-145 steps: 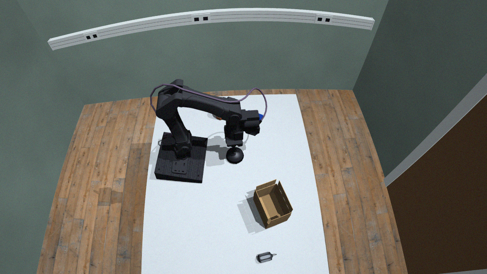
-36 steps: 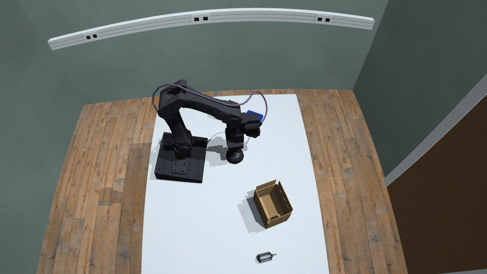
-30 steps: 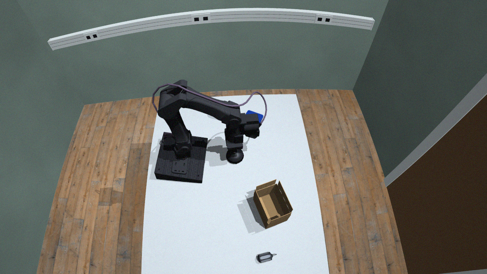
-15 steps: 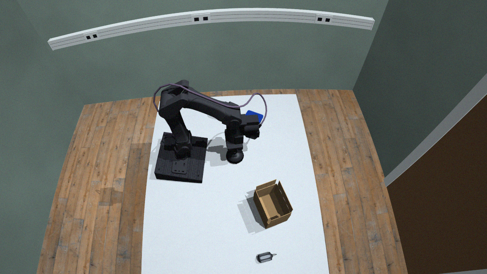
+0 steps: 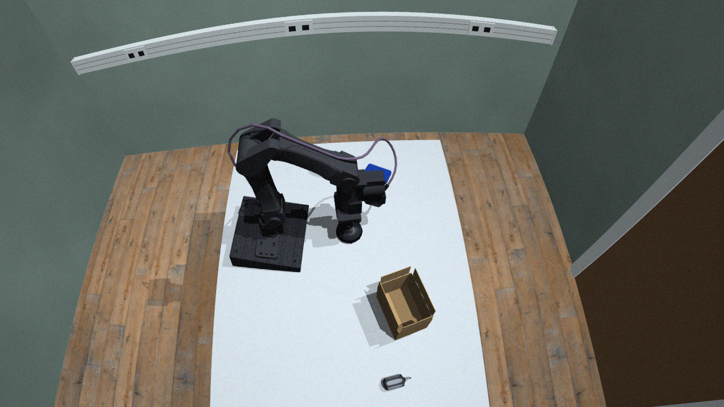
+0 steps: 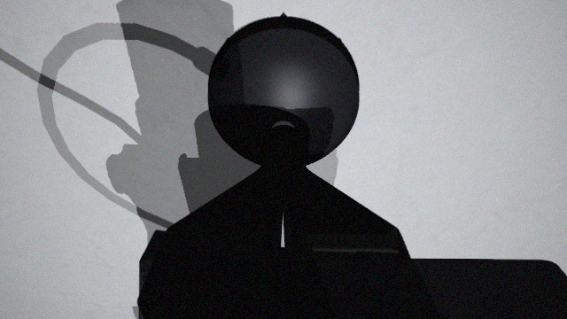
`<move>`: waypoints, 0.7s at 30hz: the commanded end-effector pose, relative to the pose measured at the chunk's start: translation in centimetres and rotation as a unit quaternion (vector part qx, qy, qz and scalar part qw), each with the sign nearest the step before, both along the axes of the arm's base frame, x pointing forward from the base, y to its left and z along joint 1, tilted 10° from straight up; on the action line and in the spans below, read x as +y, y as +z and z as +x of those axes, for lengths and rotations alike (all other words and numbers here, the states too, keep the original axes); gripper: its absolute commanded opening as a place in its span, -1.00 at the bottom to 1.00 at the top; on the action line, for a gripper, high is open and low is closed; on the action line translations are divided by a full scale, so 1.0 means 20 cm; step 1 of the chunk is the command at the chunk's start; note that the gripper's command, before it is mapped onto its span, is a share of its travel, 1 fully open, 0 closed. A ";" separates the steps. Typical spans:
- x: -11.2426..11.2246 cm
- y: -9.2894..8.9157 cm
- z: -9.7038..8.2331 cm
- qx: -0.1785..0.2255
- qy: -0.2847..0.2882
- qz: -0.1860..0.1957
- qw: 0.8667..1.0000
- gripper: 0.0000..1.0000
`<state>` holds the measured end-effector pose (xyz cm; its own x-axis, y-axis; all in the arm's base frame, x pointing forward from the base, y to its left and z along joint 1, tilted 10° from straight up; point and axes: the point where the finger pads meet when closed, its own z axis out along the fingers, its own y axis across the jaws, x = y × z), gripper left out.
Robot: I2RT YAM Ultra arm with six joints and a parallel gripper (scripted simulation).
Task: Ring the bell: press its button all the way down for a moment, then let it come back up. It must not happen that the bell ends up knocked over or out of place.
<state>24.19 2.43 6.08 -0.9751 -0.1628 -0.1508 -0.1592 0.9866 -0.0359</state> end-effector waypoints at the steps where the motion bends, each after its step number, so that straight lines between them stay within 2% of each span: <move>1: 0.00 0.01 0.05 -0.017 0.002 0.002 1.000 -1.00; 14: 0.00 0.01 0.05 -0.017 0.002 0.002 1.000 -1.00; 17: 0.00 -0.03 0.01 -0.003 0.002 0.001 1.000 -1.00; 21: 0.00 -0.03 0.03 -0.007 0.002 0.001 1.000 -1.00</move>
